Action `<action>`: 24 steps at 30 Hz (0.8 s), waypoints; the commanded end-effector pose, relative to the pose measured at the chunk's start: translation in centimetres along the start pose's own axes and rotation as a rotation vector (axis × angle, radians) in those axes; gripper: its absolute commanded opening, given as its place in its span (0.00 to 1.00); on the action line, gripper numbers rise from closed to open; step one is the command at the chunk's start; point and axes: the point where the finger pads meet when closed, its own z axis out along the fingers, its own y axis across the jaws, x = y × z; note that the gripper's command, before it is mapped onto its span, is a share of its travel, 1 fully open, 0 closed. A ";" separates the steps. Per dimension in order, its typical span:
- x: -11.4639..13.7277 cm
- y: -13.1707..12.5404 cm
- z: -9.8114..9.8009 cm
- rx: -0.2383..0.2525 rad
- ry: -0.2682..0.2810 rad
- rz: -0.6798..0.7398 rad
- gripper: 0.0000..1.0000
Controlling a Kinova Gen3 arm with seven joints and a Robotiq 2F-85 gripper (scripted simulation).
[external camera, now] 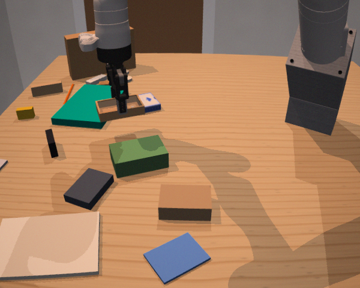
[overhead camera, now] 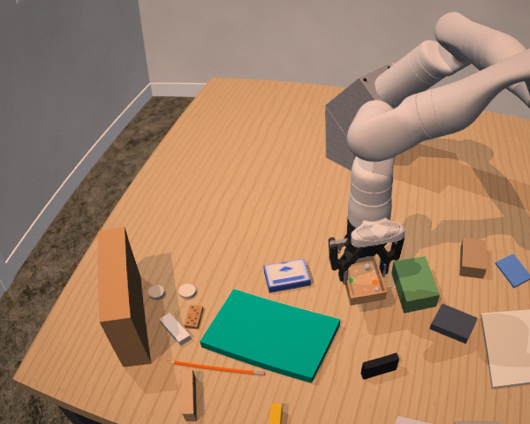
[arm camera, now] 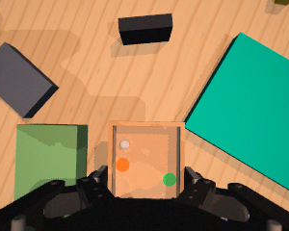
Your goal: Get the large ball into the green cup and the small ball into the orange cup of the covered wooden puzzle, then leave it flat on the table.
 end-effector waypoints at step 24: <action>-0.1 0.1 -0.1 -0.004 0.007 -0.013 0.74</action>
